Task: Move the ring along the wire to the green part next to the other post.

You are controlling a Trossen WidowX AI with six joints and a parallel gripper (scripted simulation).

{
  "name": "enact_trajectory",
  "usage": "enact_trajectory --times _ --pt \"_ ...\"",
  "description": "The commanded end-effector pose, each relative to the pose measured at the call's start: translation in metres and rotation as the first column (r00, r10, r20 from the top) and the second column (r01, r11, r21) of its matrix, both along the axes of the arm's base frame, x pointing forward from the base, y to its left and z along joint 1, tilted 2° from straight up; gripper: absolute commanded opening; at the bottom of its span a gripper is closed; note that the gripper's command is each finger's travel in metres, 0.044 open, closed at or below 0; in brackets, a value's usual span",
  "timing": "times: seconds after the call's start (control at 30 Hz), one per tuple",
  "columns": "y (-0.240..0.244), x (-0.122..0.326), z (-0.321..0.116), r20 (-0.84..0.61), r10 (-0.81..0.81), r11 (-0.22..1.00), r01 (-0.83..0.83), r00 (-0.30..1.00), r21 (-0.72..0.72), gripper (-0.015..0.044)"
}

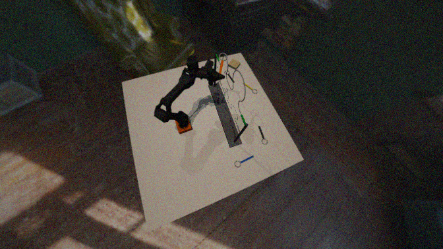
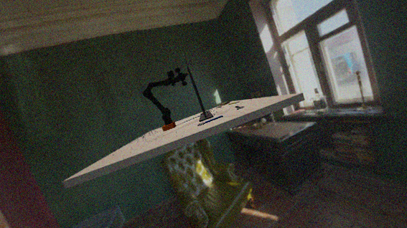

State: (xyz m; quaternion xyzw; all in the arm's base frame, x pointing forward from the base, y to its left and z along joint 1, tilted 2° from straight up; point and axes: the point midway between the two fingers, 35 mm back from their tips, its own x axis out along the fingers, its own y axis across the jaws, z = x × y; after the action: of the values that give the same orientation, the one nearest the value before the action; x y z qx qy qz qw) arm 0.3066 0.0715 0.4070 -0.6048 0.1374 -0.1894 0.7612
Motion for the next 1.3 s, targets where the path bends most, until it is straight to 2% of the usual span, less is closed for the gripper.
enact_trajectory --times 0.0,0.73,1.03,1.27 --pt "-0.003 0.002 0.007 0.014 0.026 0.997 -0.025 1.0 -0.072 -0.015" --pt "-0.004 0.001 0.032 0.002 0.025 0.886 -0.021 1.0 -0.463 -0.015" --pt "-0.006 0.001 0.03 0.001 0.024 0.86 -0.02 1.0 -0.509 -0.015" --pt "-0.01 0.002 0.019 0.002 0.024 0.881 -0.02 1.0 -0.472 -0.015"
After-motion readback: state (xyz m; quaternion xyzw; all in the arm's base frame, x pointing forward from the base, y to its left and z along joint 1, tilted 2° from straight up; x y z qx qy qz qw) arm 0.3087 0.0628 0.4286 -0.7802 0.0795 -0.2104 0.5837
